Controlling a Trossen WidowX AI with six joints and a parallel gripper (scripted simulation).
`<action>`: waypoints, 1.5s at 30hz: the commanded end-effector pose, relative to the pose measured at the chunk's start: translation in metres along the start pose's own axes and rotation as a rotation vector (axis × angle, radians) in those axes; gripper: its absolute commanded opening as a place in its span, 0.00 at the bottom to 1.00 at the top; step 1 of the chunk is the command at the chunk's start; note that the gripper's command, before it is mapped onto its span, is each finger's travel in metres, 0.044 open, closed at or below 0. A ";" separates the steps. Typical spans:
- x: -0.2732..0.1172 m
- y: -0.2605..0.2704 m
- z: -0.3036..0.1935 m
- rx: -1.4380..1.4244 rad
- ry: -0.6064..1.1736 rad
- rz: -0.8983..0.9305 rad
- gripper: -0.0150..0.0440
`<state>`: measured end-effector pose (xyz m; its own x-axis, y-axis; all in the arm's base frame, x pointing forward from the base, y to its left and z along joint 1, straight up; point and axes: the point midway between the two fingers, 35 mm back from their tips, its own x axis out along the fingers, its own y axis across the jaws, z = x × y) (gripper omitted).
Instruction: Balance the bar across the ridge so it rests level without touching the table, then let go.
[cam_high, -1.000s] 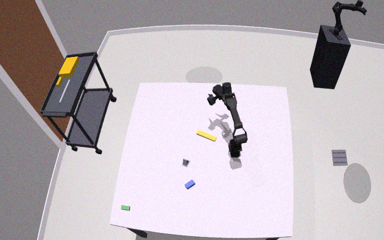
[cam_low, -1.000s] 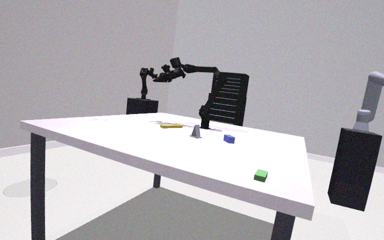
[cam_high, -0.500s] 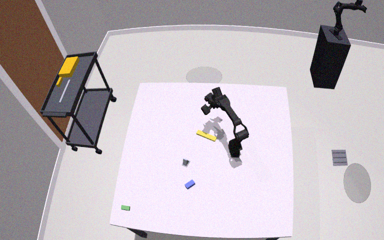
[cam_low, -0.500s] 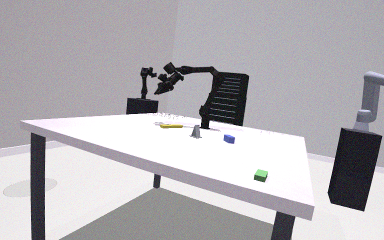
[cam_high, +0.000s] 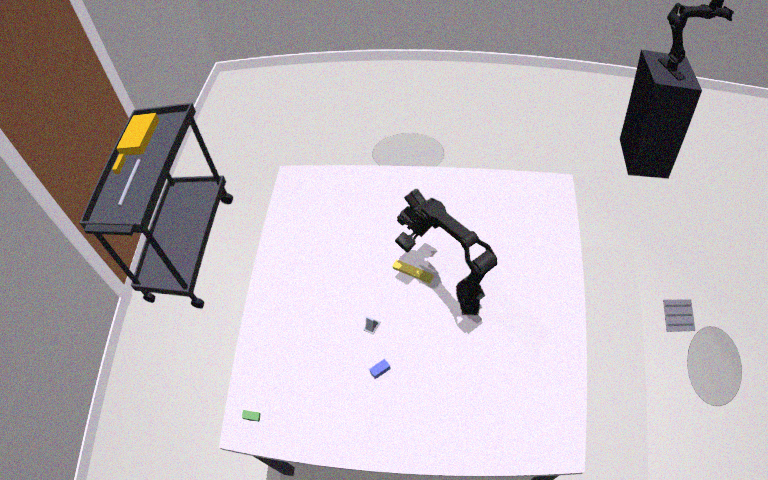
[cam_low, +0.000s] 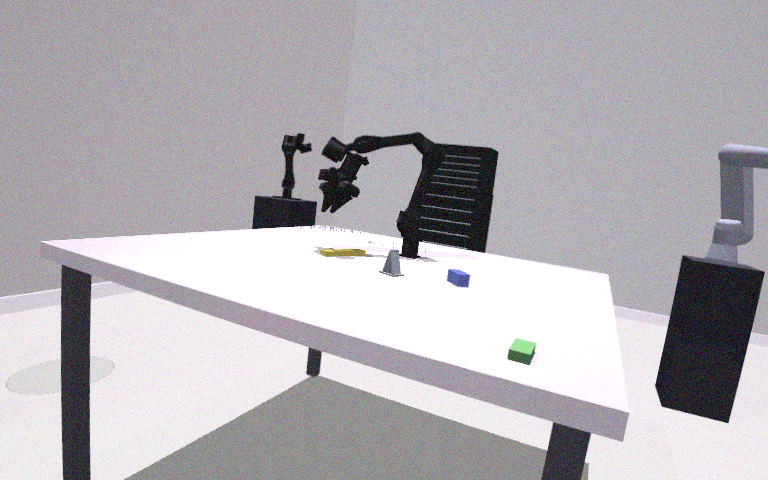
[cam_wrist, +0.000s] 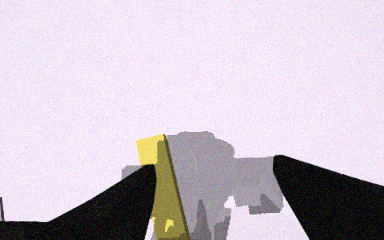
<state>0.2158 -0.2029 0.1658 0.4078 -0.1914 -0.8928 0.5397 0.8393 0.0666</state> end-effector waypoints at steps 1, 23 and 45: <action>0.012 0.016 -0.020 -0.034 0.125 0.004 0.79; 0.024 0.050 -0.077 -0.189 0.444 -0.027 0.79; 0.070 0.047 -0.099 -0.189 0.444 -0.027 0.79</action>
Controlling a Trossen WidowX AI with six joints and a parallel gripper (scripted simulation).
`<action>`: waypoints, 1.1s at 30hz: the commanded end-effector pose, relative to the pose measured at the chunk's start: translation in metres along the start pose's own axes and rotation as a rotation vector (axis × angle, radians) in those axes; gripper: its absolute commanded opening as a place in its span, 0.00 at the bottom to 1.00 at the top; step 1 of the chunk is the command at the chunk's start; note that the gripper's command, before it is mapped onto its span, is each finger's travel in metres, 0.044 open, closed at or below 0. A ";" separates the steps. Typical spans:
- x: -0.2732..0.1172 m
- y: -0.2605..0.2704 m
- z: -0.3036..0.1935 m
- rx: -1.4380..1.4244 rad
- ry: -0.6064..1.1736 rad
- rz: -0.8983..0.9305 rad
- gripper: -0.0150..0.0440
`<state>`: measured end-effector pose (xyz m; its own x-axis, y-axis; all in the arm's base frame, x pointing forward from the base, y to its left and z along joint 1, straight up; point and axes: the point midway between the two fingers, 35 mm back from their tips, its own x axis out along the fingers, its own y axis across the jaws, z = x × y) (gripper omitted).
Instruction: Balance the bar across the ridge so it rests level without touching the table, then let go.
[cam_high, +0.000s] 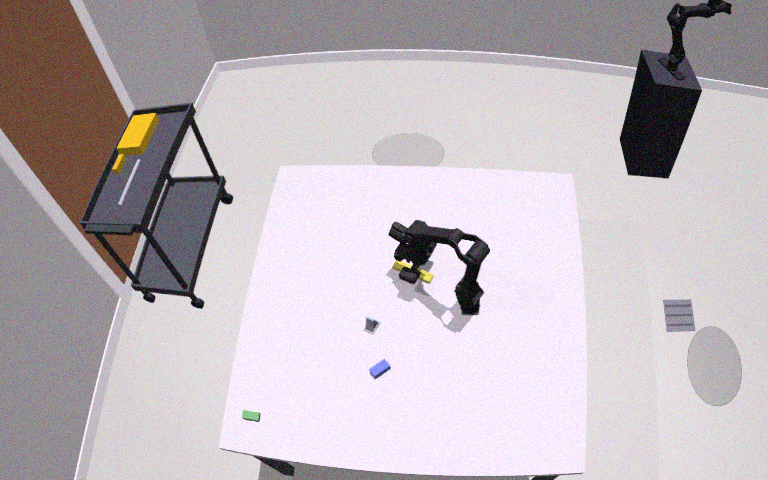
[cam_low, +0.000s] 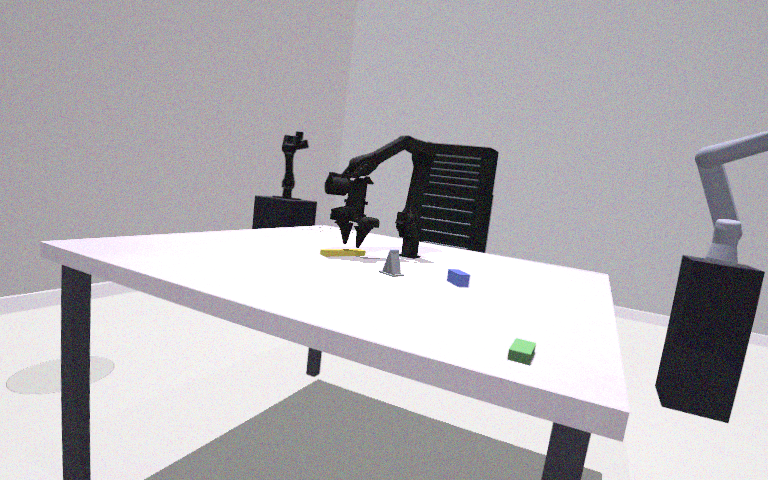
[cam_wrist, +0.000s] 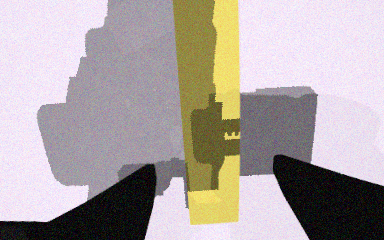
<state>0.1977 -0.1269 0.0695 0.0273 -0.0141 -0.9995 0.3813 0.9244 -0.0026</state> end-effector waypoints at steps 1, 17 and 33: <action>0.008 0.000 -0.001 0.005 0.008 -0.002 0.79; 0.024 0.000 -0.002 0.005 0.008 -0.002 0.79; 0.023 0.000 -0.002 0.000 0.007 0.001 0.57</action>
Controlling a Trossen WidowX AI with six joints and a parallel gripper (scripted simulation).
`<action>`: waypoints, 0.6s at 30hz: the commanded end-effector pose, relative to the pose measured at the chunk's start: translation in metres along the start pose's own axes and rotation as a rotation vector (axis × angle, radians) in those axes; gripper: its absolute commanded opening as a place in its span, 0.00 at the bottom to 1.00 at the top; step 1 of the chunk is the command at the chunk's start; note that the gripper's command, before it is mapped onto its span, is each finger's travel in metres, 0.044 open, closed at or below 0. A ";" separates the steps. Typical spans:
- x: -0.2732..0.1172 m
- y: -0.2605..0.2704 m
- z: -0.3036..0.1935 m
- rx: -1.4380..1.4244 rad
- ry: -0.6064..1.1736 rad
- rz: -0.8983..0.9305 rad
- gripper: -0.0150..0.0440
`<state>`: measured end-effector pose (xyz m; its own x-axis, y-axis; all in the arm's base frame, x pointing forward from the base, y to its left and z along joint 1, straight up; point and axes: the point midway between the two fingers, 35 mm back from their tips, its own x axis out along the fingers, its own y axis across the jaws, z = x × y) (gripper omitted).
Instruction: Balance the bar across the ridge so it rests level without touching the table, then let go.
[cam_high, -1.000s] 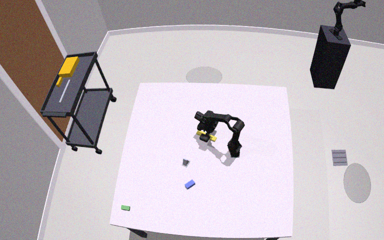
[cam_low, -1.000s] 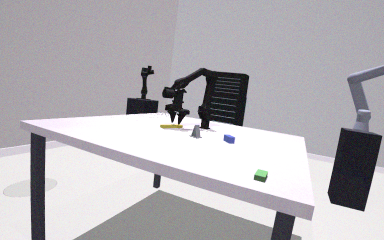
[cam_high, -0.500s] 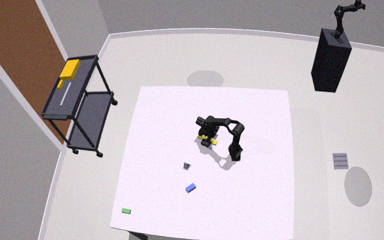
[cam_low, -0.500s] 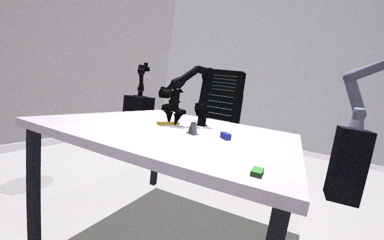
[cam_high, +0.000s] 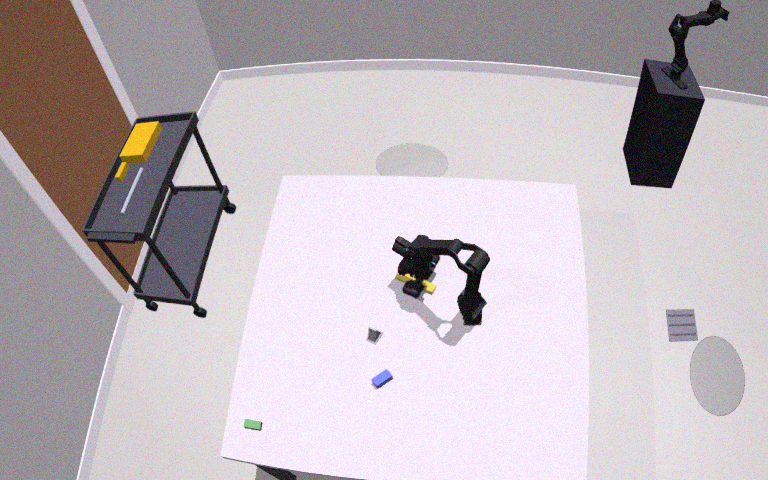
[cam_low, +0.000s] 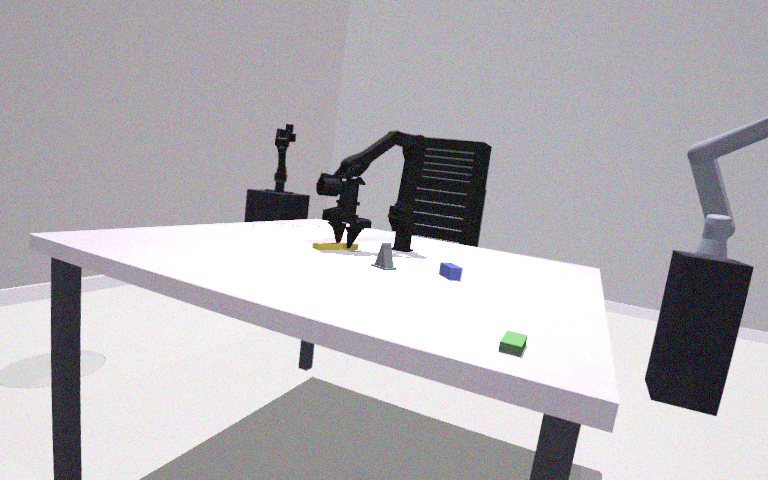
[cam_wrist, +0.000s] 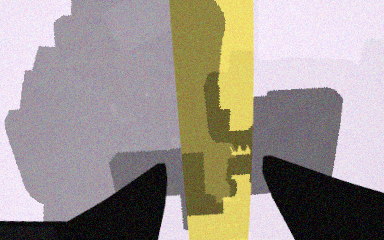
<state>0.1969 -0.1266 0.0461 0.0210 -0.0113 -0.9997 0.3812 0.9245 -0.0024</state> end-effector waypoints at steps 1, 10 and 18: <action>0.000 0.000 0.000 0.000 0.000 0.001 0.52; 0.000 0.000 0.000 0.000 0.000 0.001 0.35; -0.018 -0.001 0.004 0.001 0.000 0.000 0.25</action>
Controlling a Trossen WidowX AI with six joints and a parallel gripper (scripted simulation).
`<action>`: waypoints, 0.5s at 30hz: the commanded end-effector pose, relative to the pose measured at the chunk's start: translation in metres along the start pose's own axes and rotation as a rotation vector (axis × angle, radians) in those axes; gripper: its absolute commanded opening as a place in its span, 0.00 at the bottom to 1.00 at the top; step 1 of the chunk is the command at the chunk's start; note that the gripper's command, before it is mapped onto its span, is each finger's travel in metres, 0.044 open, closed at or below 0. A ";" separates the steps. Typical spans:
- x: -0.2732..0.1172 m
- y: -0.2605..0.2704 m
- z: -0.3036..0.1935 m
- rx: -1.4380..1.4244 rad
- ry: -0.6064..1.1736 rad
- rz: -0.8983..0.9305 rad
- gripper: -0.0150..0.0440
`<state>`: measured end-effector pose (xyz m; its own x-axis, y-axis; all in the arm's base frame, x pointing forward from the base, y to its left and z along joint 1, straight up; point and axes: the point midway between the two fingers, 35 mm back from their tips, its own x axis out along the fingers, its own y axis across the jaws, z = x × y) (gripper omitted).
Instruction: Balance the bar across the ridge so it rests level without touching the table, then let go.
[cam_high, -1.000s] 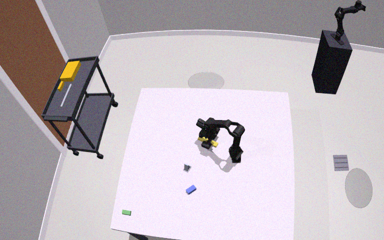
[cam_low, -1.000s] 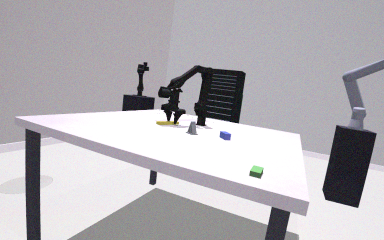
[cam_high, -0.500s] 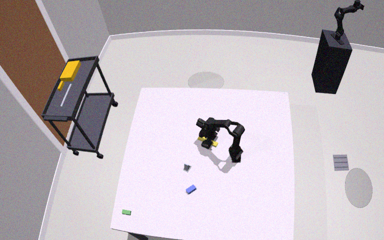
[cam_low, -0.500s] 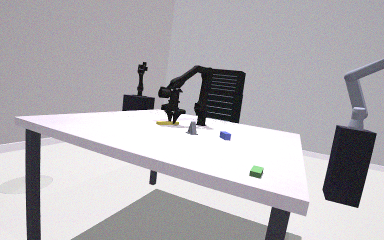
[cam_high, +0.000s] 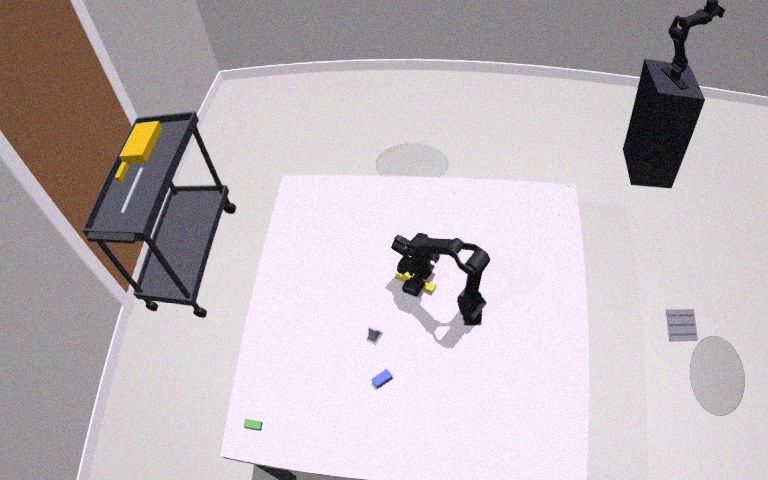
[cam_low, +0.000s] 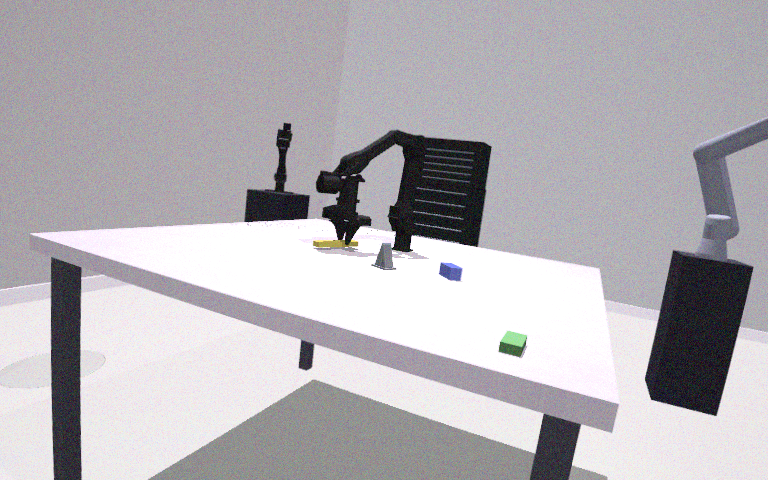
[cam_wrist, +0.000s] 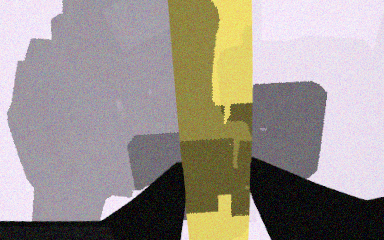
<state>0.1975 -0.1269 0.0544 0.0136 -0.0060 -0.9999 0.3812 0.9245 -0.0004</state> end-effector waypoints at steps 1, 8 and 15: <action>-0.013 -0.001 0.003 0.001 -0.009 -0.002 0.25; -0.030 -0.001 0.005 0.002 -0.009 -0.002 0.25; -0.048 -0.001 0.006 0.002 -0.009 -0.003 0.25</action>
<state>0.2014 -0.1294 0.0904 0.0131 -0.0057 -0.9999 0.3812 0.9245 -0.0003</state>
